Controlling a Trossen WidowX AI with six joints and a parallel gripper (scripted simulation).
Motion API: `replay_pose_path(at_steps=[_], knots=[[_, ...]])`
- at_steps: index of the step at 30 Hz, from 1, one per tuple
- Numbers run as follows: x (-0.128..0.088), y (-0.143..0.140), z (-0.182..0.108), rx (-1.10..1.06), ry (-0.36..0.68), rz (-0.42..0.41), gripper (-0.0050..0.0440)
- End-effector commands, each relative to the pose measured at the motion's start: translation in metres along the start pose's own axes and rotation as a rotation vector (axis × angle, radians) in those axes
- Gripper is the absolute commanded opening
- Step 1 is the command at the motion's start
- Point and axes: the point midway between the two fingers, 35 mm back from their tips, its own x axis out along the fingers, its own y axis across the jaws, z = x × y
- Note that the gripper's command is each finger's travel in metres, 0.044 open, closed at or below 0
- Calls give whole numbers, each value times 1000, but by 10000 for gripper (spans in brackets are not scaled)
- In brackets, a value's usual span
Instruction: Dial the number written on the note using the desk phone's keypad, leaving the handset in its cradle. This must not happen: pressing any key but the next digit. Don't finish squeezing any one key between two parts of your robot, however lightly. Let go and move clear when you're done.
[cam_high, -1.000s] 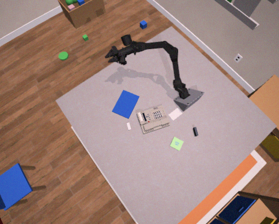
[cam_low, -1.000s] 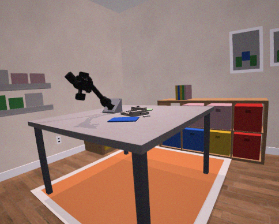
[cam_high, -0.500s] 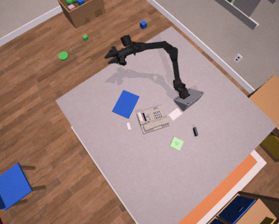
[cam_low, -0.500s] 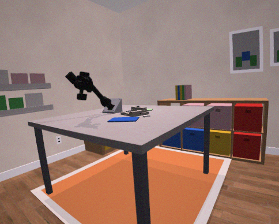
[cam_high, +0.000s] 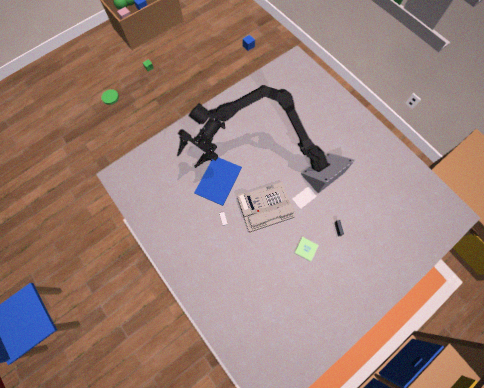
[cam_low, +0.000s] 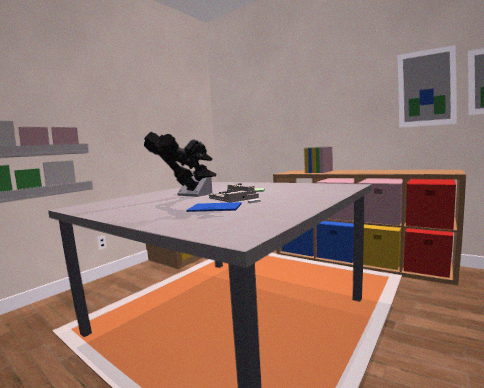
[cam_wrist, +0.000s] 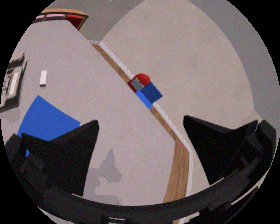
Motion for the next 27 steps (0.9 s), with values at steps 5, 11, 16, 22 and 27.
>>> replay_pose_path(at_steps=[5, 11, 16, 22, 27], knots=[[73, 70, 73, 396, -35, 292, 440], [104, 128, 132, 643, 39, 499, 440], [113, 159, 162, 789, 118, 594, 440], [119, 234, 227, 937, 329, 768, 440], [112, 286, 267, 1026, 525, 828, 440]])
